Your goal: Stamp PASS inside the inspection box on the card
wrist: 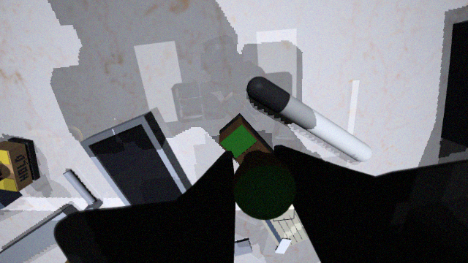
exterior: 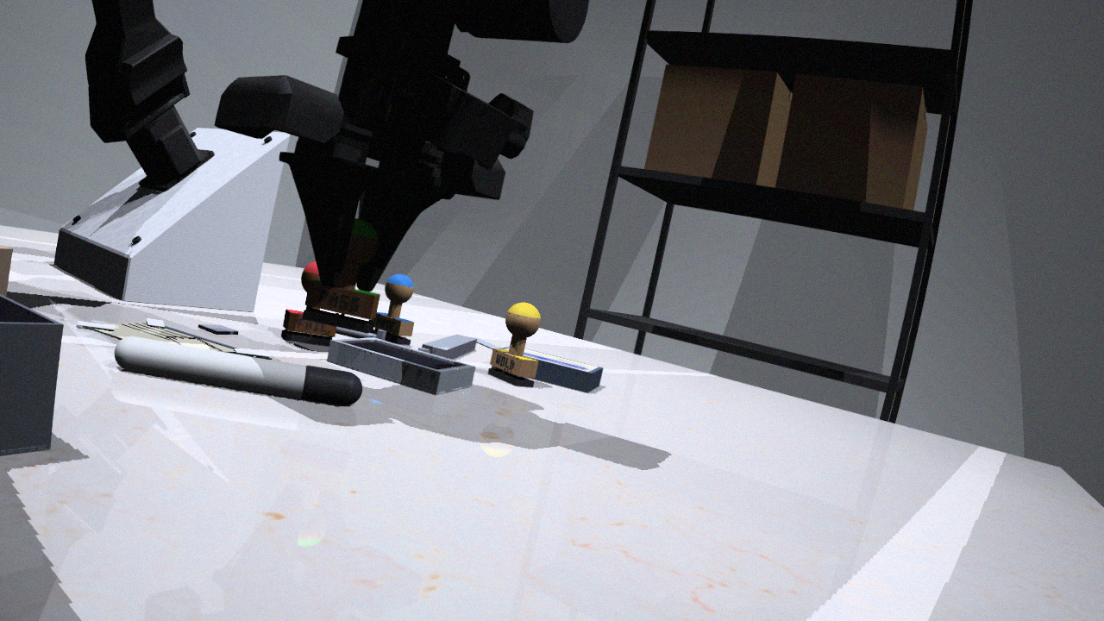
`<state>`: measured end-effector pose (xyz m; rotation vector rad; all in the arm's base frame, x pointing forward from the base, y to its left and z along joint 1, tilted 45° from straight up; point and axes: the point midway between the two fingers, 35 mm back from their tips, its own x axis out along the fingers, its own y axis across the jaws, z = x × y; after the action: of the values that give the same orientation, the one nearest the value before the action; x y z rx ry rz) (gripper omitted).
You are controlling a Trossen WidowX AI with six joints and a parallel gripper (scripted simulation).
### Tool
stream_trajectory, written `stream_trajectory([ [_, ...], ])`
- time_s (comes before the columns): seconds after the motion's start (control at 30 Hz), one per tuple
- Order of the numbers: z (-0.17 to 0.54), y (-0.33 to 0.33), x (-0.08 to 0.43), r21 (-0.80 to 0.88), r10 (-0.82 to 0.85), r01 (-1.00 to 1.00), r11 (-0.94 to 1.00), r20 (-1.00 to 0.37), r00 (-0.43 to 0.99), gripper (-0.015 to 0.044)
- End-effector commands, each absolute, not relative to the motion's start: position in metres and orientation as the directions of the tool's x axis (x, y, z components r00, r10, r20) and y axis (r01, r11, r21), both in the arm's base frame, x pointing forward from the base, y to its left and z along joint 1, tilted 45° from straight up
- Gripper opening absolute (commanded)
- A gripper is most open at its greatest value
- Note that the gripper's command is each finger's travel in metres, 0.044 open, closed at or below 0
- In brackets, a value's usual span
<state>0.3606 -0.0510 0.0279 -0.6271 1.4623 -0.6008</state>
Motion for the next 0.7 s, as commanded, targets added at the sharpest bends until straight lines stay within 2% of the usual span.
stream_trajectory([
  [0.0,0.0297,-0.0493,0.3601,-0.706,-0.706,-0.004,0.708,-0.708,0.022,0.0],
  [0.67,0.0366,-0.0422,0.3596,-0.706,-0.706,-0.004,0.708,-0.708,0.022,0.0],
])
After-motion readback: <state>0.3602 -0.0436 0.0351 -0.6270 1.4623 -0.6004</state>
